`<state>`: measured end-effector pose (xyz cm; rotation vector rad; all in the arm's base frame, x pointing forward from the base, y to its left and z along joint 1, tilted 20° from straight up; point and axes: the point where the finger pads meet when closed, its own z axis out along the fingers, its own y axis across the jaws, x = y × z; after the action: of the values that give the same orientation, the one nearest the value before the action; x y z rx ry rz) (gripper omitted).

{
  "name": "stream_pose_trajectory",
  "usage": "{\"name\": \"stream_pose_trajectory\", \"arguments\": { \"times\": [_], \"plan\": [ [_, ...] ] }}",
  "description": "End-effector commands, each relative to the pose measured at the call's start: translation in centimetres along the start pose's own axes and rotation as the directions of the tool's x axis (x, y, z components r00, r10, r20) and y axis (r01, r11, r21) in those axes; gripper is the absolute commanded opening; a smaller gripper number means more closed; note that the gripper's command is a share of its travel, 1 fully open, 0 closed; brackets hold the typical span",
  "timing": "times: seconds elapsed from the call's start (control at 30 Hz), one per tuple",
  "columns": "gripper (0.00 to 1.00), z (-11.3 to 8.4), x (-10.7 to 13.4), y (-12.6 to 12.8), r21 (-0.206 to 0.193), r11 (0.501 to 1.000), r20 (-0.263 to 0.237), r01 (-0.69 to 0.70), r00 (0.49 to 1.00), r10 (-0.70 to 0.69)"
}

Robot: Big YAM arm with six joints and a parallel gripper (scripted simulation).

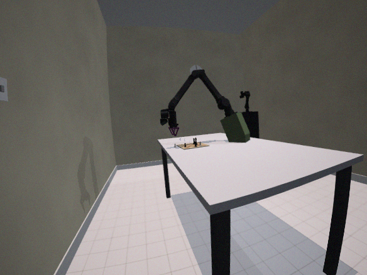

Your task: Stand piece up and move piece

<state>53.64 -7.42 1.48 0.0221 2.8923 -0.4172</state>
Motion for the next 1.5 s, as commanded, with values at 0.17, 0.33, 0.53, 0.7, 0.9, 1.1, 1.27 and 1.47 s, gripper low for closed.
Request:
{"name": "stream_pose_trajectory", "arguments": {
  "times": [0.17,0.33,0.53,0.7,0.9,1.1,1.27,1.47],
  "plan": [
    [1.0,-0.7,0.0,0.4,-0.001,1.0,0.009,-0.004,1.0,0.004],
    [1.0,-0.7,0.0,0.4,-0.001,1.0,0.009,-0.004,1.0,0.004],
    [1.0,-0.7,0.0,0.4,-0.001,1.0,0.009,-0.004,1.0,0.004],
    [1.0,-1.7,-0.2,-0.4,0.0,0.998,0.043,-0.066,0.997,0.066],
    [1.0,-2.2,5.6,-1.4,-0.009,0.91,0.033,-0.414,0.91,0.414],
    [1.0,-2.8,11.1,-1.0,-0.015,0.768,0.022,-0.64,0.768,0.64],
    [1.0,-2.8,16.0,-1.4,-0.015,0.587,0.017,-0.81,0.586,0.81],
    [0.4,-2.0,16.9,-0.6,-0.003,0.444,0.004,-0.896,0.444,0.896]
  ]
}}
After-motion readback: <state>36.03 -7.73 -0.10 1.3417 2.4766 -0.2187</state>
